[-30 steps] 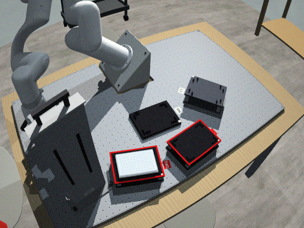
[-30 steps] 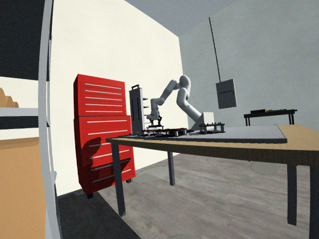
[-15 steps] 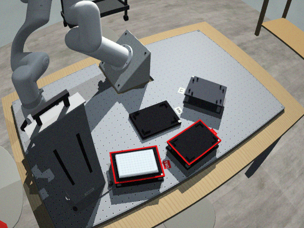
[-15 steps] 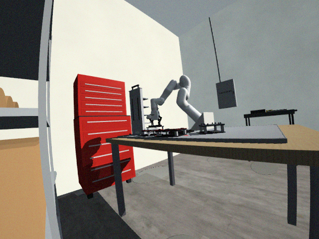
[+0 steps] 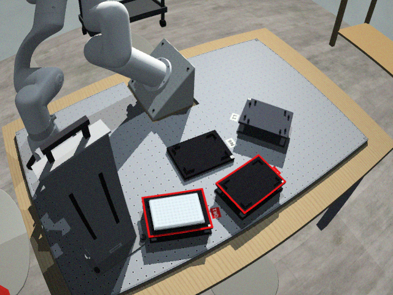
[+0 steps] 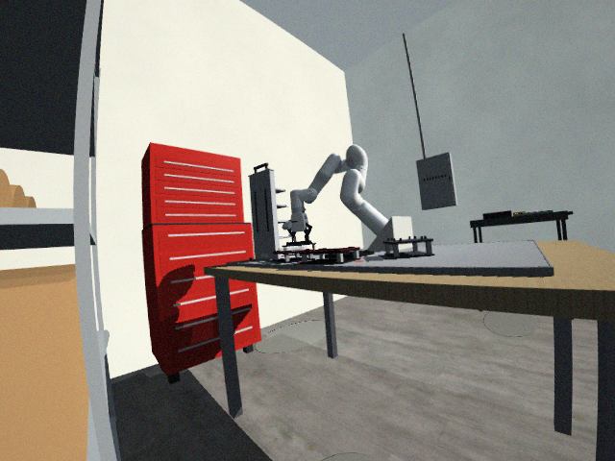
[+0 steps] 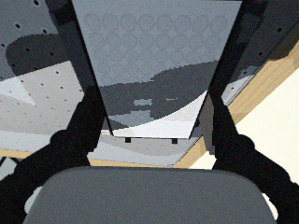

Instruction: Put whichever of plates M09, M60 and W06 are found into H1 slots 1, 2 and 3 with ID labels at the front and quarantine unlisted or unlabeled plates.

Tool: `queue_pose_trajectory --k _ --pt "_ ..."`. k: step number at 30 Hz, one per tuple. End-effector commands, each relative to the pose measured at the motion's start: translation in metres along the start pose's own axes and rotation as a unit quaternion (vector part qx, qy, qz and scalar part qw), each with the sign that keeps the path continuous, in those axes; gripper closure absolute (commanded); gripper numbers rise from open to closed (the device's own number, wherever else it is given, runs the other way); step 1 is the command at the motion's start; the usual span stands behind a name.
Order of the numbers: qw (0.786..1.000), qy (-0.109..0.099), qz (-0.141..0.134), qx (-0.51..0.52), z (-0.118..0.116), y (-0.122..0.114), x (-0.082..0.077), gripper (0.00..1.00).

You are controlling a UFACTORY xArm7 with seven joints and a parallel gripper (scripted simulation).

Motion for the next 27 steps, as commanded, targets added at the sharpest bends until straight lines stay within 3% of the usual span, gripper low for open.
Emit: queue_pose_trajectory --k 1,27 --pt "1.000 -0.002 0.001 0.000 0.0010 0.0006 -0.0011 1.00" --pt "1.000 -0.002 0.001 0.000 0.0010 0.0007 -0.0099 1.00"
Point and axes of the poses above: the point where the finger pads meet when closed, its own x axis out along the fingers, its own z axis across the jaws, y = z × x, the point moved 6 cm from there along -x, back along the fingers, and after that the axes turned 7 degrees about x, right-handed, at the moved point
